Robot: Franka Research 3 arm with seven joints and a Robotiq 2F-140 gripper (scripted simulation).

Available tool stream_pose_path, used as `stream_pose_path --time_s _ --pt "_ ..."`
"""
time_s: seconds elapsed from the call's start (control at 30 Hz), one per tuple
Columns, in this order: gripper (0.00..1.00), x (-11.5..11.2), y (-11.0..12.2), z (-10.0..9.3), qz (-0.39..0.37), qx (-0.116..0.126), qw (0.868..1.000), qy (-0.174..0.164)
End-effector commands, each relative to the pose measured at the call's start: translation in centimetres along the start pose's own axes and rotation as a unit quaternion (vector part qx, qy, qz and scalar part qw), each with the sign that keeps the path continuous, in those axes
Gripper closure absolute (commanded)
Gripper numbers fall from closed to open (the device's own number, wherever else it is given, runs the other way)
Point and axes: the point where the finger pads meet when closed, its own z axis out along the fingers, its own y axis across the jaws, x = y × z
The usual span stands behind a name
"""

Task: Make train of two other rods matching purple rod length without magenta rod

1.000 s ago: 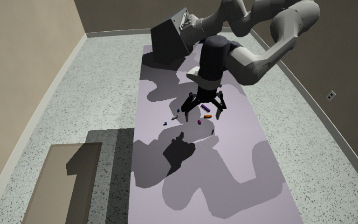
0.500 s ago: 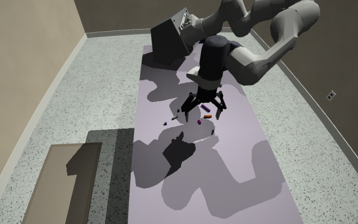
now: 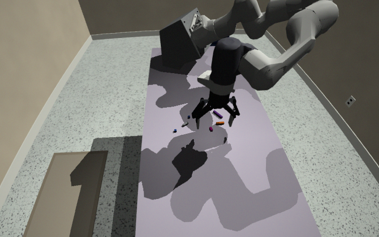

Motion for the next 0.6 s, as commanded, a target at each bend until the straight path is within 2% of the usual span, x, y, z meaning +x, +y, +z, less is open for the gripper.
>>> stream_pose_path --time_s 0.0,0.1,0.17,0.27,0.3,0.57 --pt "0.00 0.0 0.0 0.0 0.001 0.002 1.000 0.001" --pt "0.00 0.1 0.0 0.0 0.006 0.002 1.000 0.001" --pt "0.00 1.6 -0.1 -0.1 0.084 0.002 0.996 0.001" --pt "0.00 1.8 -0.1 -0.1 0.095 0.002 0.995 0.001" --pt "0.00 2.4 -0.1 -0.1 0.122 0.002 0.993 0.001" --pt "0.00 3.9 -0.1 -0.1 0.196 0.002 0.981 0.000"
